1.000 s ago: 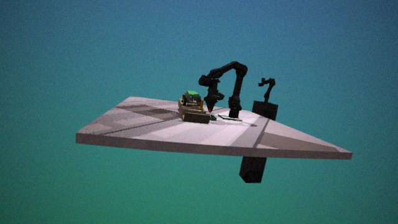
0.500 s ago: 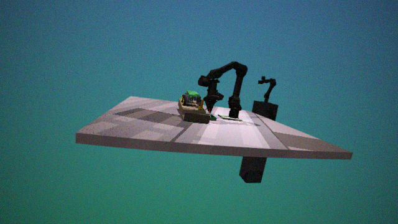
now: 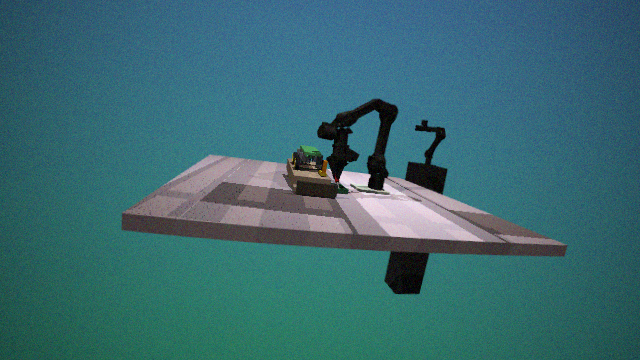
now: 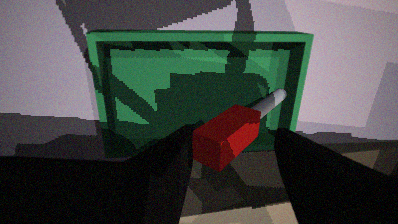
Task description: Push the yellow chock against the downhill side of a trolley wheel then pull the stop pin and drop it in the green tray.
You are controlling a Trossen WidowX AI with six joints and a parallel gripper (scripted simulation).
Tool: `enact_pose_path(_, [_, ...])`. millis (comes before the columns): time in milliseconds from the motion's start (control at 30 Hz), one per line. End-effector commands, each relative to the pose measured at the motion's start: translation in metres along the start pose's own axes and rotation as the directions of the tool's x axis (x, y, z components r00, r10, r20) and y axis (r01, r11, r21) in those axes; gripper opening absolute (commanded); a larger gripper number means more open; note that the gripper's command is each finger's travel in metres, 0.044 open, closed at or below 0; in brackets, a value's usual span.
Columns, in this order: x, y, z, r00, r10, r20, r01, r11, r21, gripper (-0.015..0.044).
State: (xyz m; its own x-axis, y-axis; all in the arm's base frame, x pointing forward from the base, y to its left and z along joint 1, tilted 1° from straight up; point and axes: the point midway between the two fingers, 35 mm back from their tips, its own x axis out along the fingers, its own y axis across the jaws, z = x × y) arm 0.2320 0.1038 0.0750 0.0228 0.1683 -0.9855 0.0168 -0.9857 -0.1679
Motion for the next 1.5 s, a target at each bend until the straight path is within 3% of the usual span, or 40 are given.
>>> enact_pose_path(0, [0.002, 0.002, 0.001, 1.0, -0.002, 0.006, 0.002, 1.0, -0.001, 0.019])
enact_pose_path(1467, [0.009, 0.02, 0.0, 1.0, -0.001, 0.006, 0.001, 1.0, -0.001, 0.019])
